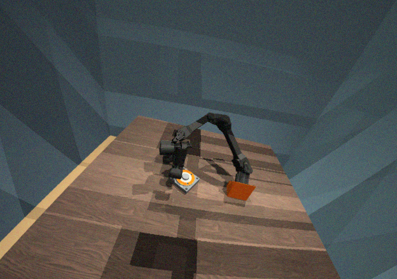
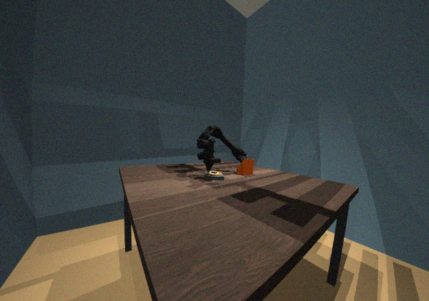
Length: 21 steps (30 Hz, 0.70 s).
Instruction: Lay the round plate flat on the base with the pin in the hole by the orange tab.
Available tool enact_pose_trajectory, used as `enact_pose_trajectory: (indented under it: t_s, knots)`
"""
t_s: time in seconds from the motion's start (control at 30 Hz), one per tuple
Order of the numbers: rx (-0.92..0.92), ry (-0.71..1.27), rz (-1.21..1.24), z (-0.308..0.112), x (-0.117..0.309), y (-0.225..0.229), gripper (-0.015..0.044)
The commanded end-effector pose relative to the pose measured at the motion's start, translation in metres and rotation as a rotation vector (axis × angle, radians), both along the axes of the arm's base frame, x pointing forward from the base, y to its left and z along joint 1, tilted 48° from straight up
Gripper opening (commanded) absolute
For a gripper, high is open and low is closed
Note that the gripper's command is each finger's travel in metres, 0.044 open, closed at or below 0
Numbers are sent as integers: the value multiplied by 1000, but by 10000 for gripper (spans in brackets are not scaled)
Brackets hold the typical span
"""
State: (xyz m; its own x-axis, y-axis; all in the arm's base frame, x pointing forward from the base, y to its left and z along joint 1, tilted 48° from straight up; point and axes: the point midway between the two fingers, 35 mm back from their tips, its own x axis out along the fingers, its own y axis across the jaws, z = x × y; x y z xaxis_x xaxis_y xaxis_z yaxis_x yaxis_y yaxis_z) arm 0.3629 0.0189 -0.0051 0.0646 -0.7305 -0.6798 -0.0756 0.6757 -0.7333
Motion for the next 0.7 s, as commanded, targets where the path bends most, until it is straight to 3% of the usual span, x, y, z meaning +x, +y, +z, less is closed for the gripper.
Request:
enact_pose_trajectory:
  t_s: [0.0,0.67]
  knots:
    - [-5,-1,-2,4,0,-6,0]
    - [-4,0,-2,18,-1,-9,0]
